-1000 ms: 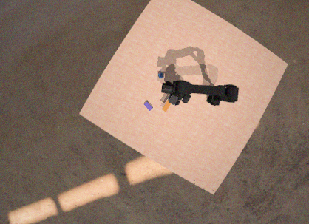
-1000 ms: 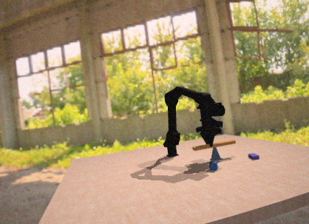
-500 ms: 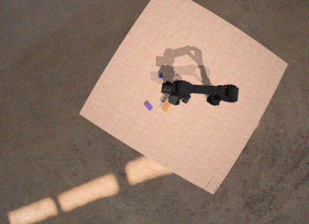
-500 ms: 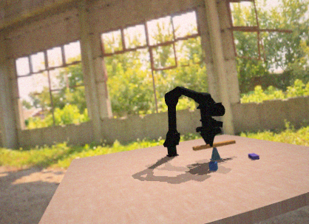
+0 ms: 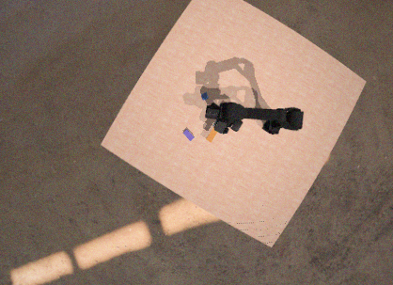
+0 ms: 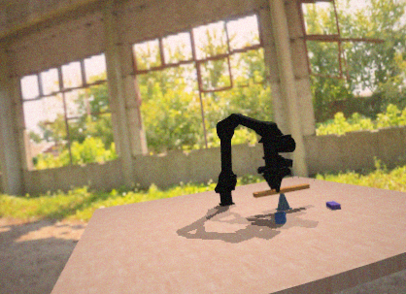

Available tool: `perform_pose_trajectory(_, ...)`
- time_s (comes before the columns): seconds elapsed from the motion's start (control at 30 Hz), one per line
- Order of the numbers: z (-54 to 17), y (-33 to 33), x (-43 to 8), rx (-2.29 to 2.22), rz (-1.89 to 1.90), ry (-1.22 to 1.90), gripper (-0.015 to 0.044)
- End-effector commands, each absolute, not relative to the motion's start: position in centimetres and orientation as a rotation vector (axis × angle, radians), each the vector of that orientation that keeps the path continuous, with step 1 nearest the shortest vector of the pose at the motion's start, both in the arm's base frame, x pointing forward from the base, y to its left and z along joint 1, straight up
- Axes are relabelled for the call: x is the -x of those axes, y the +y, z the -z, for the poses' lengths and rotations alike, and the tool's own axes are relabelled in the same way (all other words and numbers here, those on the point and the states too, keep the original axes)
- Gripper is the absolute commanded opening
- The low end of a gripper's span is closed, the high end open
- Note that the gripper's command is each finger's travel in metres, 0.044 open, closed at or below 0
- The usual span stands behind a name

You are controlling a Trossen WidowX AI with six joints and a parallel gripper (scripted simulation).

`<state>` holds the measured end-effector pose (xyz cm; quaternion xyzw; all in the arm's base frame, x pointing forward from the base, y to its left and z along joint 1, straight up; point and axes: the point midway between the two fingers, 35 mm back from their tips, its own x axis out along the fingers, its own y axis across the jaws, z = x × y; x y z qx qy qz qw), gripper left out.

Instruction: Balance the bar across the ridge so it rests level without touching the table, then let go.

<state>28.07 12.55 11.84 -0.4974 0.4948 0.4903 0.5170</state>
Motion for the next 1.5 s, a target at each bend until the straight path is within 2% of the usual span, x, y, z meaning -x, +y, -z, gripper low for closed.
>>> perform_pose_trajectory(0.0, -11.8, 12.5, -28.1, 1.194, -1.177, 1.188, 0.0211)
perform_pose_trajectory(0.3, -11.8, 12.5, -28.1, 1.194, -1.177, 1.188, 0.044)
perform_pose_trajectory(0.43, -12.6, 12.6, -28.2, 1.194, -1.177, 1.187, 0.044)
perform_pose_trajectory(0.73, -21.6, 12.4, -27.8, 1.195, -1.172, 1.178, 0.044)
perform_pose_trajectory(1.47, -21.8, 12.4, -27.7, 1.195, -1.172, 1.178, 0.044)
